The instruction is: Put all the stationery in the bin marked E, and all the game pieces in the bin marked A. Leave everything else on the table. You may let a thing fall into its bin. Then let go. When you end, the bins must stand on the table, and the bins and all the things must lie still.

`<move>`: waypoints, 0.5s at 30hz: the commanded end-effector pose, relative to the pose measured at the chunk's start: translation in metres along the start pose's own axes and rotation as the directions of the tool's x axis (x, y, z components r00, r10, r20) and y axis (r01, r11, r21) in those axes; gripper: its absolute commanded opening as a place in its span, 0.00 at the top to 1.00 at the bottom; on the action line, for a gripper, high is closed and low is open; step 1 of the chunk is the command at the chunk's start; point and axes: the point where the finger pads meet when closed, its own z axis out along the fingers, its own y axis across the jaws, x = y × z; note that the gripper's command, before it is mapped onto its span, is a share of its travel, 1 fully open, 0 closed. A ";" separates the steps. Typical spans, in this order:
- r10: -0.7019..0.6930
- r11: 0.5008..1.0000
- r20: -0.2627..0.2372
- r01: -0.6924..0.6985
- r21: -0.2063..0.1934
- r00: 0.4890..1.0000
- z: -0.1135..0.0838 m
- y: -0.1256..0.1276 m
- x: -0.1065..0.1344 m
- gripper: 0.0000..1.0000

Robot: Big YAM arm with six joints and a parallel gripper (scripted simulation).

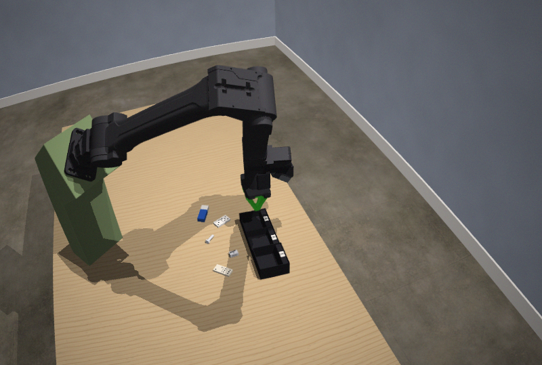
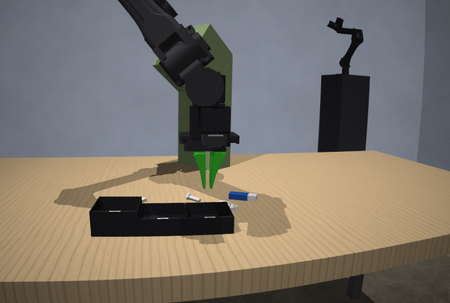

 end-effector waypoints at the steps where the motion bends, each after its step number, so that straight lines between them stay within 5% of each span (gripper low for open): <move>1: -0.012 1.000 0.005 0.012 -0.013 1.000 -0.004 0.015 0.001 0.90; 5: -0.013 1.000 0.006 0.014 -0.014 1.000 -0.005 0.016 0.000 0.90; 9: 0.000 1.000 0.021 0.000 -0.011 1.000 -0.047 0.007 -0.006 0.90; 11: 0.000 1.000 0.021 0.000 -0.011 1.000 -0.047 0.007 -0.006 0.90; 15: 0.000 1.000 0.021 0.000 -0.012 1.000 -0.080 0.007 -0.005 0.90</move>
